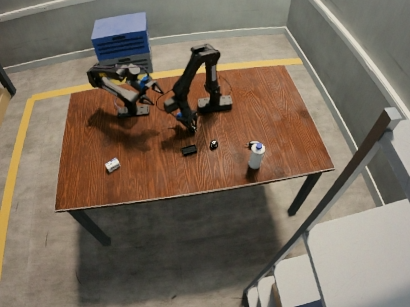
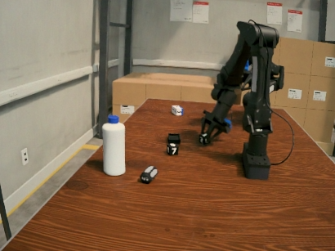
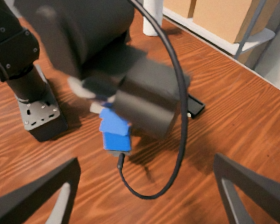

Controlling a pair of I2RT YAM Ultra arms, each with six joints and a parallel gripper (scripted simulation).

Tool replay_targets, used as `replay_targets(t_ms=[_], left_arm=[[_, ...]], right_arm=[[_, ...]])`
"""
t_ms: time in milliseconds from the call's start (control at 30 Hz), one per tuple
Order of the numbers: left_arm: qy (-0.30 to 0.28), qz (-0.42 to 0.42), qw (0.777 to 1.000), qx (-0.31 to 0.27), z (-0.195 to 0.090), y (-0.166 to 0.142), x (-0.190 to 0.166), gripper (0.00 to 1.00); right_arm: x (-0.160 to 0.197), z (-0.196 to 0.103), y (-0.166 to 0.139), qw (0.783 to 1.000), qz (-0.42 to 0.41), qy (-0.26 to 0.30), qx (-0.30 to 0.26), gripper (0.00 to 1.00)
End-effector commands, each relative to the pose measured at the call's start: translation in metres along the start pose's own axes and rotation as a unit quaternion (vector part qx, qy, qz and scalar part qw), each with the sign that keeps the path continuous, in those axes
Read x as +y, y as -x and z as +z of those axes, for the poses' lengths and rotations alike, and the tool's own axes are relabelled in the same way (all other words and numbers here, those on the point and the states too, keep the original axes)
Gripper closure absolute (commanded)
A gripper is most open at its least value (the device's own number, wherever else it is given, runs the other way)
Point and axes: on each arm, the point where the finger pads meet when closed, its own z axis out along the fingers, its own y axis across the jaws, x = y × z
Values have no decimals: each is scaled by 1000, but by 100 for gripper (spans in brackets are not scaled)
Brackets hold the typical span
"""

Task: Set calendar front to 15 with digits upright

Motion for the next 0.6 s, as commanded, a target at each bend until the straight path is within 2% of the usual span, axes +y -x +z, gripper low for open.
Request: replay_targets(t_ms=[0, 133, 567], left_arm=[[-15, 79, 995, 52, 3, -3, -22, 74], [1, 87, 994, 69, -3, -1, -15, 74], [12, 83, 995, 61, -2, 0, -12, 74]], right_arm=[[0, -7, 5, 1000, 0, 1, -9, 0], [0, -7, 5, 1000, 0, 1, -9, 0], [0, -7, 5, 1000, 0, 1, -9, 0]])
